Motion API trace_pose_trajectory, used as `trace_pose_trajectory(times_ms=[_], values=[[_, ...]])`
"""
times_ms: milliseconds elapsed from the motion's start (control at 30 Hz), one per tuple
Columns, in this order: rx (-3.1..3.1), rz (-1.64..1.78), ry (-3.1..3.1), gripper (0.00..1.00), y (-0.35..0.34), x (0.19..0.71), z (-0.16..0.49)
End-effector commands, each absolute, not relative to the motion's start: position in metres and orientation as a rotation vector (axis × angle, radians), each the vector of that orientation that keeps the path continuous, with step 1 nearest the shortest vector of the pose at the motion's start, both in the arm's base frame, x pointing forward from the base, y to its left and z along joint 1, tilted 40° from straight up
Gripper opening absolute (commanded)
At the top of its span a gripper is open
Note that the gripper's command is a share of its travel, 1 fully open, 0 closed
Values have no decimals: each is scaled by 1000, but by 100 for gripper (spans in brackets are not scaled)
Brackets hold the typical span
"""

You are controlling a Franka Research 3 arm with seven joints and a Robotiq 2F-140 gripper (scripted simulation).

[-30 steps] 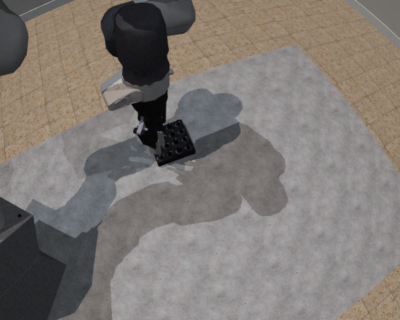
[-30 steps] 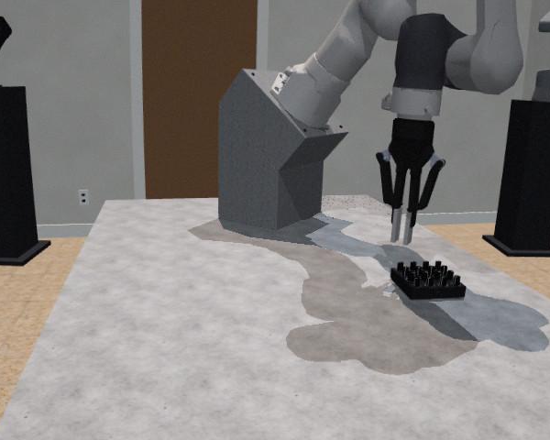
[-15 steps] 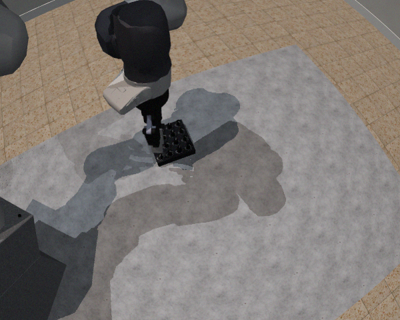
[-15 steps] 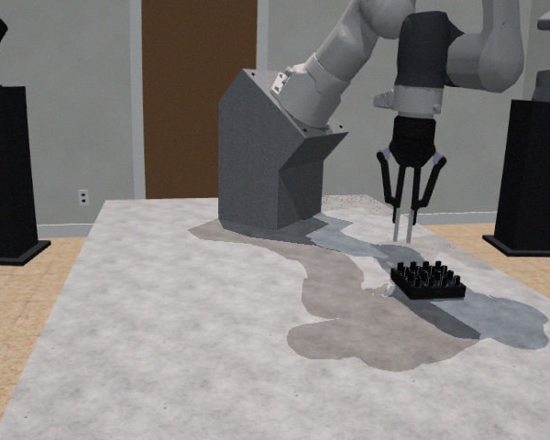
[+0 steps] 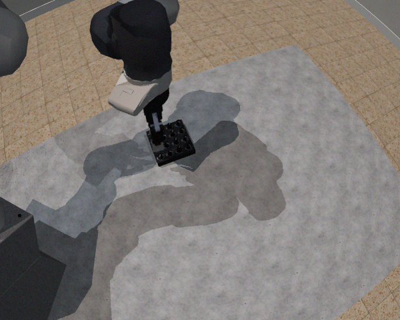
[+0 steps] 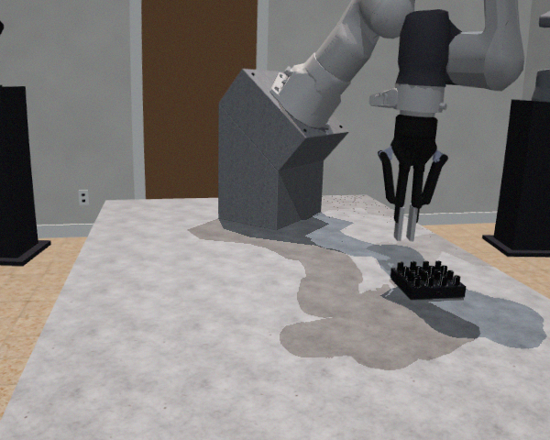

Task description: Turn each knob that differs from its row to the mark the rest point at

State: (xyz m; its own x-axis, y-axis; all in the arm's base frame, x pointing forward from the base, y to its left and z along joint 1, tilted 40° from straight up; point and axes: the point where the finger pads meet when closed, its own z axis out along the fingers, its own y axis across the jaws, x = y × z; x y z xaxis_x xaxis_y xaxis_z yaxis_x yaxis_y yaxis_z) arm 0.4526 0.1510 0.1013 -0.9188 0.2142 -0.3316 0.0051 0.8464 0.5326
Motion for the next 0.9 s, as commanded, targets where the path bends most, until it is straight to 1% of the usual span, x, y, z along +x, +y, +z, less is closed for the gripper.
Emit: trace_pose_trajectory(times_ms=[0, 333, 867], values=[[-28, 706, 2588, 12, 149, 454, 103], [-249, 641, 2545, 12, 148, 453, 105], [-251, 640, 2545, 12, 148, 453, 105]])
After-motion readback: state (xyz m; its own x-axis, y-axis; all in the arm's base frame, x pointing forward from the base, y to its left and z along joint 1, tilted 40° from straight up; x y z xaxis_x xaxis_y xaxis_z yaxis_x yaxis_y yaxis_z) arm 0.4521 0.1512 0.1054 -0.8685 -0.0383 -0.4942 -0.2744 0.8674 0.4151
